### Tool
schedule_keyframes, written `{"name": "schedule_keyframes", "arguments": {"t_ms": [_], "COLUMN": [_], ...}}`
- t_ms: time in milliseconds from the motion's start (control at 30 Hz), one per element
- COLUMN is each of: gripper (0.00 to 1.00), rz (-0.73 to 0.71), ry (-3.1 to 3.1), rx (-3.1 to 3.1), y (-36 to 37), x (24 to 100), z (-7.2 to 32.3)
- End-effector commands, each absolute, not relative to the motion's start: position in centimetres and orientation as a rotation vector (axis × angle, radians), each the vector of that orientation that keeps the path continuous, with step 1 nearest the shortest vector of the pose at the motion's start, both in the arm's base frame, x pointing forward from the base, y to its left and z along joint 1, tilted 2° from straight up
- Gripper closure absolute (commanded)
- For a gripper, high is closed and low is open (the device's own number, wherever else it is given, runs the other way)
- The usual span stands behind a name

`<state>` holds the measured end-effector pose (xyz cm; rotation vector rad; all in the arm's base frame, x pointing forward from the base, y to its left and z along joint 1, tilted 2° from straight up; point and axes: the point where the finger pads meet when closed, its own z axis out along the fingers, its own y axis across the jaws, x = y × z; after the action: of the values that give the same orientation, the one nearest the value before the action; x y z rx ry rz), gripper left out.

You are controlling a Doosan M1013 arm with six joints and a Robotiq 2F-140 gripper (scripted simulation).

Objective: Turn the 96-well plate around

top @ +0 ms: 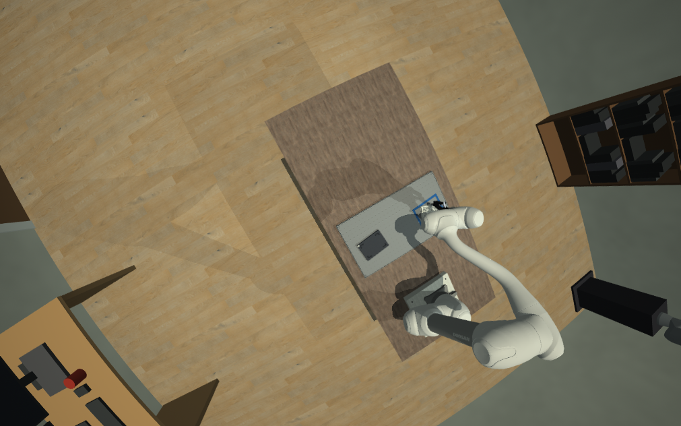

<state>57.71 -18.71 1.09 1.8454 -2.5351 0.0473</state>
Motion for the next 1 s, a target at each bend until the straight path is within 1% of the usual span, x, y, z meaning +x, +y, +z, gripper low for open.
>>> {"name": "schedule_keyframes", "arguments": {"t_ms": [0,967], "gripper": [1.00,1.00], "rz": [0.049,0.049], "ry": [-2.536,-2.536], "rx": [1.837,1.837], "y": [-18.9,-18.7], "x": [57.5,57.5], "z": [1.6,6.1]}}
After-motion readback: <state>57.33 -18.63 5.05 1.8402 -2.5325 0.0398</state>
